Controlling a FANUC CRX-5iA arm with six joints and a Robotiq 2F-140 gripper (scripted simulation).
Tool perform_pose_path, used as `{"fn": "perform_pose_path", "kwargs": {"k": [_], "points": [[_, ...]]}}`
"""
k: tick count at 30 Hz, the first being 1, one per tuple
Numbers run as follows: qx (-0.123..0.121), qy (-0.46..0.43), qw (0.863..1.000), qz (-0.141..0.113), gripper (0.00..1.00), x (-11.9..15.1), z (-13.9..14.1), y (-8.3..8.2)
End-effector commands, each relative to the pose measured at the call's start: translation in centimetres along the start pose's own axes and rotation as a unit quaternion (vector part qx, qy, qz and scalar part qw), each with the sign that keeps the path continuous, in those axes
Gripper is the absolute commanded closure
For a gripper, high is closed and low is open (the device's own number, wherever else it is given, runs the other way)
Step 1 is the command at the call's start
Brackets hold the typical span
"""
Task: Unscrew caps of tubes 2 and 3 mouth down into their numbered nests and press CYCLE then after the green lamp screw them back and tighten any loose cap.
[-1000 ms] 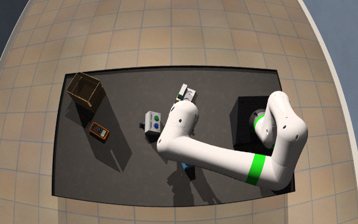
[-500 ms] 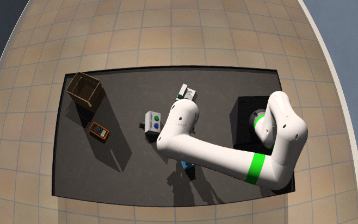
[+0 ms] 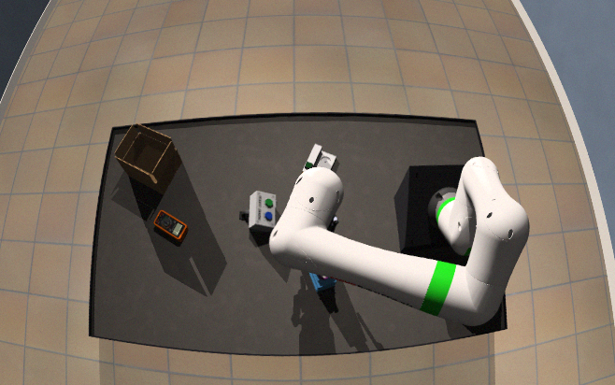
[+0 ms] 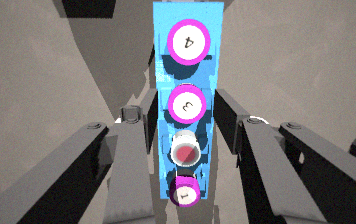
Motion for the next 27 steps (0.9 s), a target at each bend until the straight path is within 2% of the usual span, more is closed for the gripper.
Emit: {"fn": "perform_pose_path", "kwargs": {"k": [1, 3, 7, 13, 14, 27], "points": [[0.005, 0.089, 0.996, 0.01, 0.59, 0.01, -0.06, -0.07], [0.005, 0.18, 0.984, 0.01, 0.59, 0.01, -0.06, -0.07], [0.004, 0.258, 0.966, 0.011, 0.59, 0.01, -0.06, -0.08], [0.004, 0.258, 0.966, 0.011, 0.59, 0.01, -0.07, -0.08], [0.004, 0.258, 0.966, 0.011, 0.7, 0.01, -0.07, -0.08], [0.004, 0.258, 0.966, 0.011, 0.7, 0.01, -0.07, -0.08]]}}
Point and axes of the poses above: the point where the finger pads meet when closed, its own y axis out along the fingers, its own z axis across the jaws, x = y × z, the point moved 2 cm from there along -y, back along the fingers, and after that the axes turned 7 degrees about y, right-handed, at the moved point
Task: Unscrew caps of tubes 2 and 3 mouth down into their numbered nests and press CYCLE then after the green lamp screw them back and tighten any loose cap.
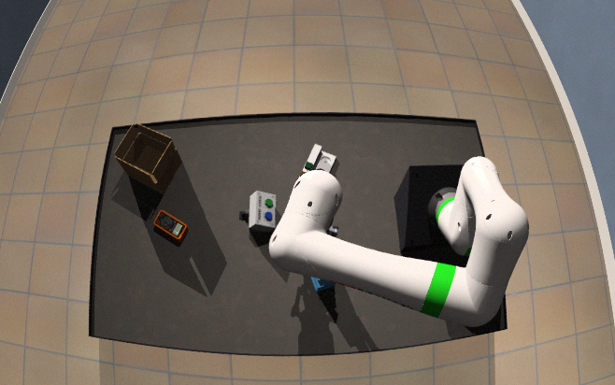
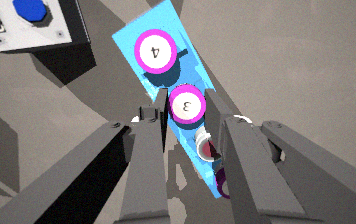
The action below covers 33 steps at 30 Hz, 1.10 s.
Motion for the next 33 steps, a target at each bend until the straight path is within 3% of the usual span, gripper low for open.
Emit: {"fn": "perform_pose_path", "kwargs": {"k": [1, 6, 8, 12, 17, 23, 25, 26, 31, 32, 33], "points": [[-0.001, 0.0, 1.0, 0.0, 0.7, -0.01, -0.05, -0.08], [-0.001, -0.125, 0.992, 0.0, 0.7, -0.01, -0.05, -0.12], [-0.001, -0.125, 0.992, 0.0, 0.7, -0.01, -0.05, -0.12], [-0.001, -0.223, 0.975, 0.0, 0.7, -0.01, -0.05, -0.14], [-0.001, -0.343, 0.939, 0.0, 0.7, -0.01, -0.05, -0.16], [-0.001, -0.48, 0.878, 0.001, 0.7, -0.01, -0.05, -0.19], [-0.001, -0.48, 0.878, 0.001, 0.7, -0.01, -0.05, -0.19], [-0.001, -0.5, 0.866, 0.001, 0.7, -0.01, -0.05, -0.2], [-0.001, -0.5, 0.866, 0.001, 0.7, -0.01, -0.05, -0.22], [-0.001, -0.5, 0.866, 0.001, 0.59, 0.0, -0.05, -0.14], [-0.001, -0.5, 0.866, 0.001, 0.59, -0.01, -0.05, -0.14]]}}
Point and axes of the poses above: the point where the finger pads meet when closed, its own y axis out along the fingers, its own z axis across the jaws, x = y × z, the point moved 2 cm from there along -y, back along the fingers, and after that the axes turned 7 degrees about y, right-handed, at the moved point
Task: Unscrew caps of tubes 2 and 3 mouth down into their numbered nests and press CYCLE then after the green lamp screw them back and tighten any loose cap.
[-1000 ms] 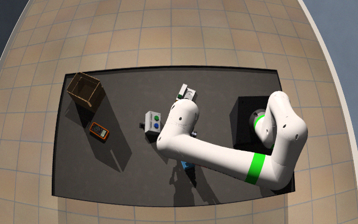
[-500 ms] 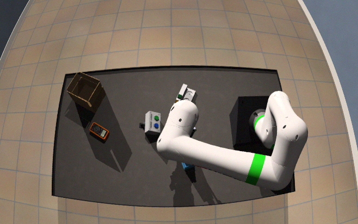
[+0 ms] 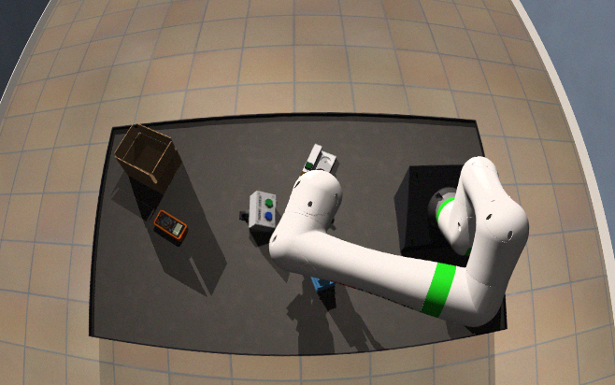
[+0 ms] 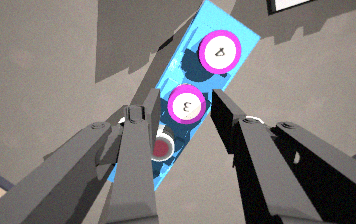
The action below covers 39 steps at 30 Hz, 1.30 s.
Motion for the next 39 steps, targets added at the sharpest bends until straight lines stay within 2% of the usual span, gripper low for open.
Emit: {"fn": "perform_pose_path", "kwargs": {"k": [1, 11, 14, 17, 20, 24, 26, 28, 31, 32, 38, 39], "points": [[0.0, -0.001, 1.0, 0.001, 0.59, -0.05, -0.03, -0.06], [0.0, -0.001, 1.0, 0.001, 0.59, -0.05, -0.03, -0.06], [-0.001, 0.124, 0.992, 0.001, 0.59, -0.06, -0.03, -0.06], [-0.001, 0.178, 0.984, 0.0, 0.59, -0.06, -0.03, -0.06], [-0.001, 0.248, 0.969, 0.0, 0.59, -0.06, -0.03, -0.06], [-0.001, 0.344, 0.939, 0.0, 0.59, -0.06, -0.02, -0.06], [-0.001, 0.344, 0.939, 0.0, 0.59, -0.06, -0.02, -0.06], [-0.001, 0.429, 0.903, 0.0, 0.59, -0.06, -0.03, -0.06], [-0.001, 0.49, 0.872, 0.0, 0.59, -0.06, -0.02, -0.06], [-0.001, 0.499, 0.866, 0.0, 0.59, -0.05, -0.02, -0.06], [-0.001, 0.499, 0.866, 0.0, 0.59, -0.05, -0.02, -0.05], [-0.001, 0.499, 0.866, 0.0, 0.7, -0.05, -0.02, -0.05]]}}
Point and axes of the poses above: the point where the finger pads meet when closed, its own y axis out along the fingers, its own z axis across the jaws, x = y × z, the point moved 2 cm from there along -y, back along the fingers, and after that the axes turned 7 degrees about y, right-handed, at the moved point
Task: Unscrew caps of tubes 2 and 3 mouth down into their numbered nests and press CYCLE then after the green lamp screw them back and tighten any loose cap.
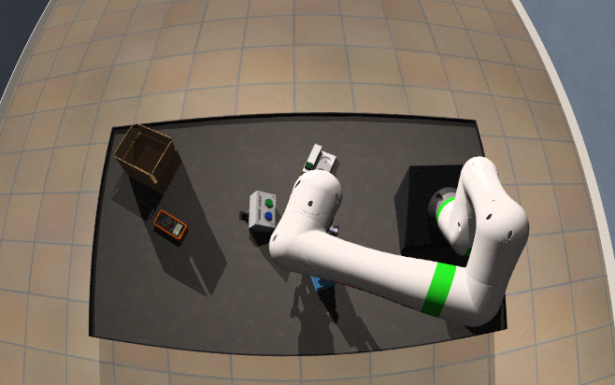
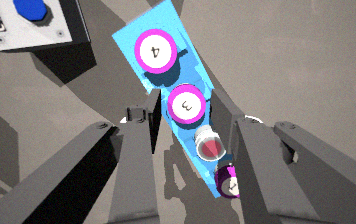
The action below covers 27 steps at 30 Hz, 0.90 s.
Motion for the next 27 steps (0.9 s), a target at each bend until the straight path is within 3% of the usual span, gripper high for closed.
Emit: {"fn": "perform_pose_path", "kwargs": {"k": [1, 14, 19, 21, 27], "points": [[0.0, 0.002, 1.0, 0.002, 0.7, -0.01, -0.06, -0.09], [0.0, 0.002, 1.0, 0.002, 0.7, -0.01, -0.06, -0.09], [0.0, -0.123, 0.992, 0.002, 0.7, 0.0, -0.06, -0.12], [0.0, -0.123, 0.992, 0.002, 0.7, 0.0, -0.06, -0.12], [0.0, -0.27, 0.963, 0.002, 0.7, 0.0, -0.06, -0.15]]}}
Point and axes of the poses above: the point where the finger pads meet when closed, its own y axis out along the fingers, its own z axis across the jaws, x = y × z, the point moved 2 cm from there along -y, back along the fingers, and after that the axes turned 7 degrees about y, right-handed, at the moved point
